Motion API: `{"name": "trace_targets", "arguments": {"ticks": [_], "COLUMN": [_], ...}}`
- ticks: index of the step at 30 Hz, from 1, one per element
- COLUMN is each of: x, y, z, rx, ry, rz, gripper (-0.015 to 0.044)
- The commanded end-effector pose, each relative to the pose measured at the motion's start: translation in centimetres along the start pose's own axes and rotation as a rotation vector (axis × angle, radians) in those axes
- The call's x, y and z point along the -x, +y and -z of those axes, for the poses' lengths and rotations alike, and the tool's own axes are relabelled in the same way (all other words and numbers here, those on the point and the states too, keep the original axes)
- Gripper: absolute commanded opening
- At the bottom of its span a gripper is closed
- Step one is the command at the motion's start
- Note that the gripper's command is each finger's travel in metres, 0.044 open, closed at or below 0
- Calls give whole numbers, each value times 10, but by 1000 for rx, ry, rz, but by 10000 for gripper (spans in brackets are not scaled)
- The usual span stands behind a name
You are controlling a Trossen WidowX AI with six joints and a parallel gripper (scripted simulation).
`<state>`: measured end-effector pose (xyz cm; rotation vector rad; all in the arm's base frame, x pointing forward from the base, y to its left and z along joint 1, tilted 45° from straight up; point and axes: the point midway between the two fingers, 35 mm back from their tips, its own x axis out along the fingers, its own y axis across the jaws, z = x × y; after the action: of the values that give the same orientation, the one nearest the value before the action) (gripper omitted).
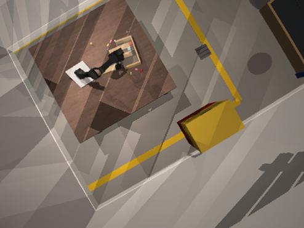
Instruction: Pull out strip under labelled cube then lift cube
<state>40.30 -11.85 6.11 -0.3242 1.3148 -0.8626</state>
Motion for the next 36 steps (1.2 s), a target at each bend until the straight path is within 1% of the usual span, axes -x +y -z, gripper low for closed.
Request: {"name": "trace_targets", "arguments": {"ticks": [1, 13, 21, 25, 31, 35, 36], "x": [-9, -28, -29, -27, -27, -24, -21], "y": [-1, -2, -2, -2, -2, -2, -2], "z": [3, 3, 3, 1, 1, 4, 8], "rx": [7, 7, 7, 1, 1, 1, 2], "ry": [8, 7, 7, 3, 3, 4, 5], "rz": [7, 8, 9, 4, 4, 4, 4], "gripper": [250, 250, 250, 145, 105, 0, 0]}}
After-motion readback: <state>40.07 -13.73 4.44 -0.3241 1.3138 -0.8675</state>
